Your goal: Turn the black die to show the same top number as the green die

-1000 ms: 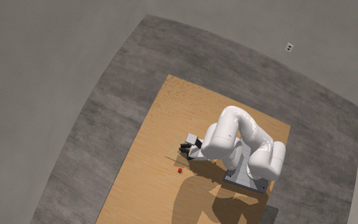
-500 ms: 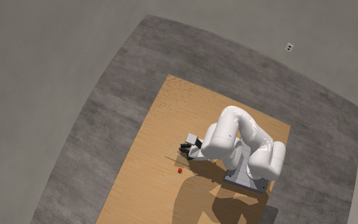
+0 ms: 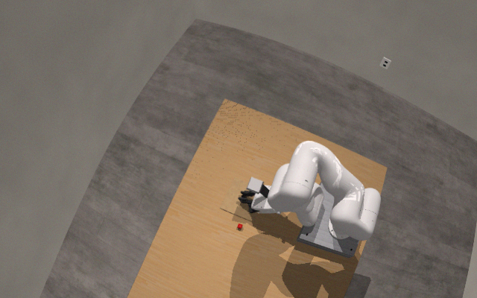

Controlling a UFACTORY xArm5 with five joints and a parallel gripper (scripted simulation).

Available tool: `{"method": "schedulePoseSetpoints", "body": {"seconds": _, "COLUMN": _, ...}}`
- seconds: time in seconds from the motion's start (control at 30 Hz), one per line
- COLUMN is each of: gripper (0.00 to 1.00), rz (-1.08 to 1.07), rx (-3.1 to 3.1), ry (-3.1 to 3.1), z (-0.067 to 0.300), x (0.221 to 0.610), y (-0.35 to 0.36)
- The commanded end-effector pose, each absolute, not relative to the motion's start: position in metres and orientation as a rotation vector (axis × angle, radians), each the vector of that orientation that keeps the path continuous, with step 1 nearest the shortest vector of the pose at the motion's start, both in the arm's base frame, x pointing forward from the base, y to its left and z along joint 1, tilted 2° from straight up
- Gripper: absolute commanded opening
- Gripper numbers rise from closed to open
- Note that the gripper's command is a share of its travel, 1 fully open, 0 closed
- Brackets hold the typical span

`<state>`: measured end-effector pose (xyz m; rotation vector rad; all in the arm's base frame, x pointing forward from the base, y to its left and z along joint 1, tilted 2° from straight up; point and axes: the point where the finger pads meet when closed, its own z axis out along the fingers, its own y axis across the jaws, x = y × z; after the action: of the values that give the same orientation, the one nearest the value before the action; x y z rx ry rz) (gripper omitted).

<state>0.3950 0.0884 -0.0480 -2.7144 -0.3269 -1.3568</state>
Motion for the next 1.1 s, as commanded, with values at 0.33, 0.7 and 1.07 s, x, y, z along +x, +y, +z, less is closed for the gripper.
{"method": "schedulePoseSetpoints", "body": {"seconds": 0.33, "gripper": 0.31, "rz": -1.359, "rx": -2.713, "ry": -0.327, "z": -0.0474, "x": 0.3954, "y": 0.0885}}
{"method": "schedulePoseSetpoints", "body": {"seconds": 0.7, "gripper": 0.31, "rz": -1.359, "rx": -2.713, "ry": -0.327, "z": -0.0474, "x": 0.3954, "y": 0.0885}}
{"method": "schedulePoseSetpoints", "body": {"seconds": 1.07, "gripper": 0.31, "rz": -1.359, "rx": -2.713, "ry": -0.327, "z": -0.0474, "x": 0.3954, "y": 0.0885}}
